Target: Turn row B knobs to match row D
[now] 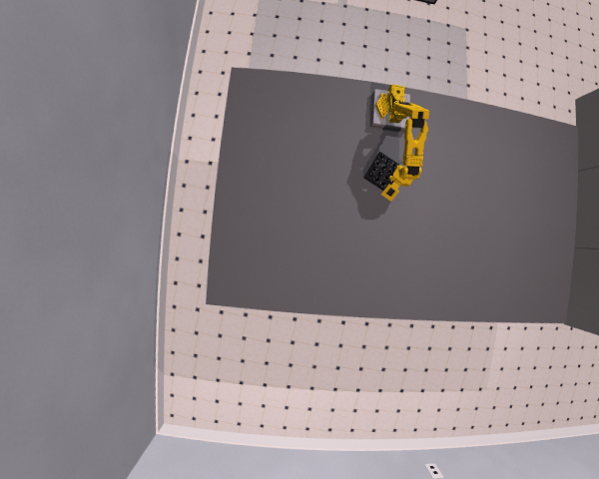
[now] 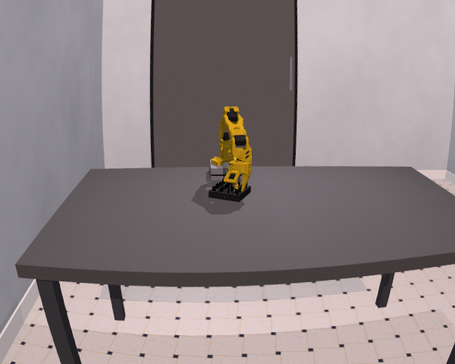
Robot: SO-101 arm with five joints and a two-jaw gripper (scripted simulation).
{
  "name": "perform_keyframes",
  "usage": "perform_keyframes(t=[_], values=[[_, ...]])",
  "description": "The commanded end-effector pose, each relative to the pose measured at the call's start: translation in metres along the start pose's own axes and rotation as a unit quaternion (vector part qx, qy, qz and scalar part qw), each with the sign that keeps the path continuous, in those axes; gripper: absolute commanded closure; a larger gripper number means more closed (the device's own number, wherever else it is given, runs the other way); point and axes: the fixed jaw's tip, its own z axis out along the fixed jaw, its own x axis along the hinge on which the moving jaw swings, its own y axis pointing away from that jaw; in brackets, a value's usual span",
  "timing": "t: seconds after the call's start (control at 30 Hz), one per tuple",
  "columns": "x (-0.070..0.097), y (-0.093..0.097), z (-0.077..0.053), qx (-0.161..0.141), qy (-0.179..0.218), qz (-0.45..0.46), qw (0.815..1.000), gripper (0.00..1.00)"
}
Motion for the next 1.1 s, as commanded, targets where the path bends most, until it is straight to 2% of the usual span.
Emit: perform_keyframes(t=[0.0, 0.47, 1.07], values=[[0.0037, 0.0001, 0.0028, 0.001, 0.008, -0.035, 0.999, 0.99], [0.0049, -0.0001, 0.0028, 0.000, 0.008, -0.139, 0.990, 0.99], [0.0063, -0.0008, 0.0027, -0.001, 0.008, -0.275, 0.961, 0.99]])
